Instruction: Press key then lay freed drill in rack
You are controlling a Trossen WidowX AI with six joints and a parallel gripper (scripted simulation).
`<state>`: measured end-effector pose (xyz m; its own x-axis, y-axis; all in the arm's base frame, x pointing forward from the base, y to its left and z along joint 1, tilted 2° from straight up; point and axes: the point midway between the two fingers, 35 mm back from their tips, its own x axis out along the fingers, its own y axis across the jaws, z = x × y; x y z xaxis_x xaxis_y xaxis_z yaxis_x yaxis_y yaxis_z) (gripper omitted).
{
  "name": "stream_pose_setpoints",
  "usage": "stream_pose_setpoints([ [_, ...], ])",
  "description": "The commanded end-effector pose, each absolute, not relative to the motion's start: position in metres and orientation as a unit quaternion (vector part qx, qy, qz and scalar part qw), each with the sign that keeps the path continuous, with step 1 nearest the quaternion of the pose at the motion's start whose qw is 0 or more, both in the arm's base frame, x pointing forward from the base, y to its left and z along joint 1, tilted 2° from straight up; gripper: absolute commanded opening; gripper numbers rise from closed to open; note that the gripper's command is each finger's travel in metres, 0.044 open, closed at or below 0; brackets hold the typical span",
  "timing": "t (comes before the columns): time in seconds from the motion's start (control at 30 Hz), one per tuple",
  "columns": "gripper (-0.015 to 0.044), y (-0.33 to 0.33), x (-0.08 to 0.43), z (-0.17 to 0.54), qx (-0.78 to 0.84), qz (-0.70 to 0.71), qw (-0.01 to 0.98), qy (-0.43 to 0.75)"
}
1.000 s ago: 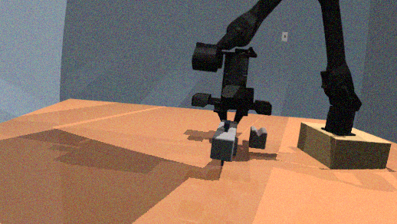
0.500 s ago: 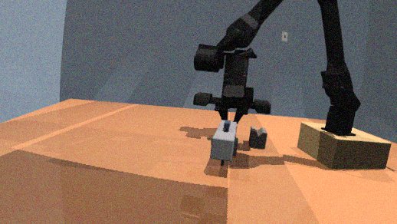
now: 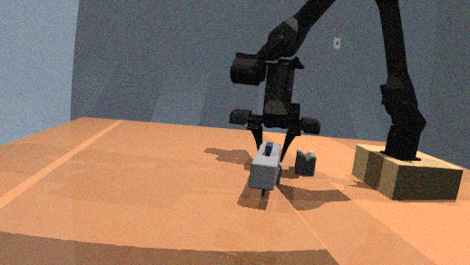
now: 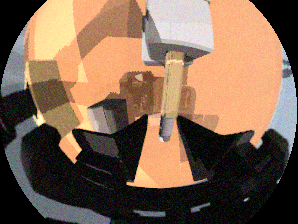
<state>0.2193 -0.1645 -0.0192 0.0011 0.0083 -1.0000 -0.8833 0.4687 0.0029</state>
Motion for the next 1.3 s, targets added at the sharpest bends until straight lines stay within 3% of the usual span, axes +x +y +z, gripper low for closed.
stream_pose_setpoints([
  [0.0, 0.0289, -0.164, 0.219, -0.019, -0.361, 0.366, 0.608, 0.605],
  [0.2, 0.044, -0.161, 0.221, -0.02, -0.362, 0.367, 0.608, 0.604],
  [1.07, 0.044, -0.149, 0.227, -0.024, -0.362, 0.367, 0.608, 0.604],
  [1.27, 0.0282, -0.152, 0.227, -0.023, -0.365, 0.366, 0.606, 0.604],
])
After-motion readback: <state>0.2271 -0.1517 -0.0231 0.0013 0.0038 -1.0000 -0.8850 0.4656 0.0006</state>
